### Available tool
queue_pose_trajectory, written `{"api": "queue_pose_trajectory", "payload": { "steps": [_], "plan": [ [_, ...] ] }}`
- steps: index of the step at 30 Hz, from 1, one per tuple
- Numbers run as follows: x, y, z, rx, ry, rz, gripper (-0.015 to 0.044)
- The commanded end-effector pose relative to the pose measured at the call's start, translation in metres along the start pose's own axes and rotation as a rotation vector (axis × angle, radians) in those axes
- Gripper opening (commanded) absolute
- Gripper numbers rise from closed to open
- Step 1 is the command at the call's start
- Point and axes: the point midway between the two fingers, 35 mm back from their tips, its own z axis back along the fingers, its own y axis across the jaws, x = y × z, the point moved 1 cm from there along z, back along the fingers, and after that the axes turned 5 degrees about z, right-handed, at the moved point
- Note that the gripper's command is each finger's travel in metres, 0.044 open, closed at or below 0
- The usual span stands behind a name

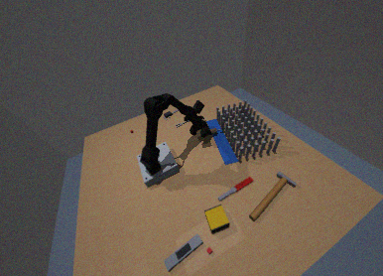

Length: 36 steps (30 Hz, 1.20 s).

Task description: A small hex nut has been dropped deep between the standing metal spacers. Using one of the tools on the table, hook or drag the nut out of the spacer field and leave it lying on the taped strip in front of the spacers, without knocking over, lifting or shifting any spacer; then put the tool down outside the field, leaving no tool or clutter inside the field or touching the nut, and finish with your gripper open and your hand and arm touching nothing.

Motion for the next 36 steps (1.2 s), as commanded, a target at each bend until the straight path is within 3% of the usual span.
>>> {"api": "queue_pose_trajectory", "payload": {
  "steps": [1, 36],
  "plan": [
    [0.002, -0.001, -0.004, -0.003, 0.002, 0.001, 0.0000],
    [0.015, 0.005, -0.001, -0.002, 0.000, 0.001, 0.0000]
  ]
}}
